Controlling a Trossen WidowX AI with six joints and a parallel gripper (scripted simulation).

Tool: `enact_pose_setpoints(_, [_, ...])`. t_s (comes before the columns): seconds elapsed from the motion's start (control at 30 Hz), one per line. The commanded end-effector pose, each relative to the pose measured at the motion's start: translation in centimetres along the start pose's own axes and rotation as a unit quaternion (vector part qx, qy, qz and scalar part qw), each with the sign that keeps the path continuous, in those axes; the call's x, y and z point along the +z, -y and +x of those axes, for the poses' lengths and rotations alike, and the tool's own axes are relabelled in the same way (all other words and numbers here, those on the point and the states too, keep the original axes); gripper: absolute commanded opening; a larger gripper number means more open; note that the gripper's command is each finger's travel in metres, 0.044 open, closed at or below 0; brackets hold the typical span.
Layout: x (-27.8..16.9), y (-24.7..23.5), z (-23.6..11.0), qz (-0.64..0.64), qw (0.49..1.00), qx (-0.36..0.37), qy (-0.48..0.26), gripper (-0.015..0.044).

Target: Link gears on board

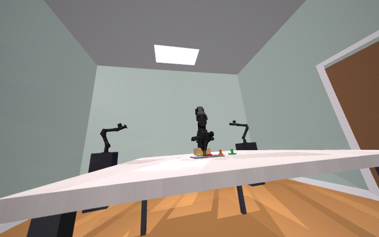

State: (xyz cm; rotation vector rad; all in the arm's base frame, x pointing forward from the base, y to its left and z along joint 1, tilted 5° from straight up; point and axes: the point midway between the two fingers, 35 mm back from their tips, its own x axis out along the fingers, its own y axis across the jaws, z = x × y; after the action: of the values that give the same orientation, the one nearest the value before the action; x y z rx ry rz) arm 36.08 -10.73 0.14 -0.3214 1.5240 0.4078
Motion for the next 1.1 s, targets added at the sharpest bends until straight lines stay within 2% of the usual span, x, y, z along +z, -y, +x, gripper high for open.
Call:
enact_pose_setpoints(0.0, [-0.2,0.1,0.2,0.037,0.999,0.0,-0.006,0.0])
enact_pose_setpoints(0.4, [-0.2,0.0,0.5,-0.063,0.998,0.001,-0.006,0.0])
enact_pose_setpoints(0.57, [-0.2,0.0,0.0,-0.084,0.996,0.001,-0.006,0.0131])
enact_pose_setpoints(0.6, [-0.2,0.0,-0.1,-0.089,0.996,0.001,-0.006,0.014])
enact_pose_setpoints(0.73, [-0.1,0.0,-0.6,-0.091,0.996,0.001,-0.006,0.014])
enact_pose_setpoints(0.93, [-0.1,0.1,-4.3,-0.091,0.996,0.001,-0.006,0.014])
enact_pose_setpoints(1.03, [-0.1,0.0,-4.5,-0.091,0.996,0.001,-0.006,0.014])
enact_pose_setpoints(1.07, [0.1,-0.2,-3.7,-0.085,0.996,0.002,-0.005,0.0166])
